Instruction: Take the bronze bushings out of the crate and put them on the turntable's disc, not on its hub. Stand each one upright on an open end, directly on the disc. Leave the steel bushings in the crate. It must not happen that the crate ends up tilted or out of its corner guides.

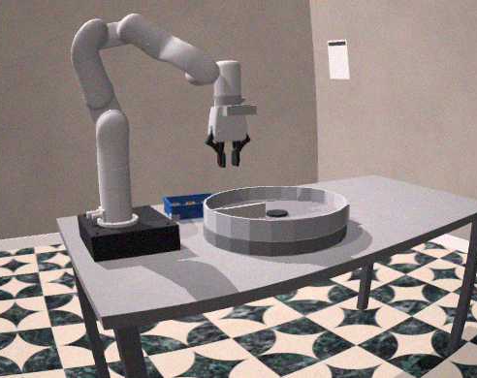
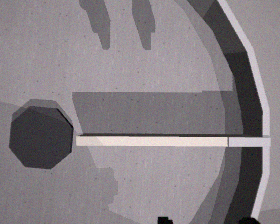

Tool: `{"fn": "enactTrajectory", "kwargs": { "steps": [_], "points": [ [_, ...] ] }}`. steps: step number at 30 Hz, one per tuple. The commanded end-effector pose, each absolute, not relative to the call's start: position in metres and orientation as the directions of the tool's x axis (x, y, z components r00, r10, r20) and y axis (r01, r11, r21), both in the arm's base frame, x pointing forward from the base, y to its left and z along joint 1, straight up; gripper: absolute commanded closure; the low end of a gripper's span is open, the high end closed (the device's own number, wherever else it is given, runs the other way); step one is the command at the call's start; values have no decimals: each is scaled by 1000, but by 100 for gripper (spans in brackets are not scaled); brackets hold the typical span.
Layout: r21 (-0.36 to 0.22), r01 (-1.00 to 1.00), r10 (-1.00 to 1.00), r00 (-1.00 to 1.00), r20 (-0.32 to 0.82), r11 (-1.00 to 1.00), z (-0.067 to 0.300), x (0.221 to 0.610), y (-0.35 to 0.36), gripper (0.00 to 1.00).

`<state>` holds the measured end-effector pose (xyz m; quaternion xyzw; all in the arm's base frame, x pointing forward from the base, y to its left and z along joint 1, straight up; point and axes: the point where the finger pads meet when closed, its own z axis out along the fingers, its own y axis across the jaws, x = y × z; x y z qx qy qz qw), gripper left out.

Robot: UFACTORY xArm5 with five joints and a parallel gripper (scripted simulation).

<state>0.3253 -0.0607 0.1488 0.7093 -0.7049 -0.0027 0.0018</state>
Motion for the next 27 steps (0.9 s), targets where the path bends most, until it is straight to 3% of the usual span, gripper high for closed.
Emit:
{"fn": "enactTrajectory", "kwargs": {
  "steps": [1, 27],
  "points": [
    [3, -1000, -1000, 7, 0, -7, 144, 328, -35, 59],
    [2, -1000, -1000, 7, 1, -7, 81, 338, 247, 59]
  ]
}}
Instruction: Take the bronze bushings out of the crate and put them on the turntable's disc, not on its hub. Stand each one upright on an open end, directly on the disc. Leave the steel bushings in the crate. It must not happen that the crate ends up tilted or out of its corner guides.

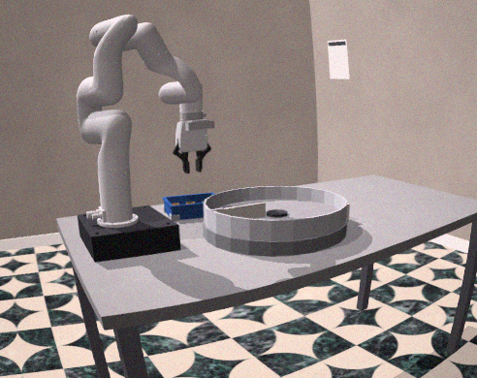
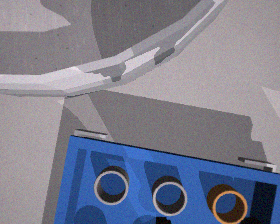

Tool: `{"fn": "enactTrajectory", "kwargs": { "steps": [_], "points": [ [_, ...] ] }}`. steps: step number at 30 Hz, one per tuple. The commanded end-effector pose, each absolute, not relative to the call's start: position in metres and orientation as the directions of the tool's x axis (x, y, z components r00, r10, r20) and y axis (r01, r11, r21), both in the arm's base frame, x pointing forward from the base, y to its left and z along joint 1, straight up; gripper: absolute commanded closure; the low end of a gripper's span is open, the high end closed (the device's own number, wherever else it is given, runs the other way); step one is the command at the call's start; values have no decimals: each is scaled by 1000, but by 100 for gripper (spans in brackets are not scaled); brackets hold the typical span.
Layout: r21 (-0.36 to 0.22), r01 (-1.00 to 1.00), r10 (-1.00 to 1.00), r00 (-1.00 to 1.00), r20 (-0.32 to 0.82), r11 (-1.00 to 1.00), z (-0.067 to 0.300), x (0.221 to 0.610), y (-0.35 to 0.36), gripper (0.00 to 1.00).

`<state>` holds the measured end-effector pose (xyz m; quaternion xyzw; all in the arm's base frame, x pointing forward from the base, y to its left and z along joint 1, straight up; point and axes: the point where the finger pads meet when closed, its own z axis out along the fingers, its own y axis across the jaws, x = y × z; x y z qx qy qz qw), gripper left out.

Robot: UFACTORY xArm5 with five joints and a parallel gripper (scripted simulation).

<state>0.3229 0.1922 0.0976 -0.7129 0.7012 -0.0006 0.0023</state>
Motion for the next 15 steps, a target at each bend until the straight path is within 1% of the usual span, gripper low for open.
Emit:
{"fn": "enactTrajectory", "kwargs": {
  "steps": [1, 15],
  "points": [
    [2, -1000, -1000, 7, 1, -7, 78, 340, 258, 59],
    [2, -1000, -1000, 7, 1, -7, 75, 342, 265, 59]
  ]
}}
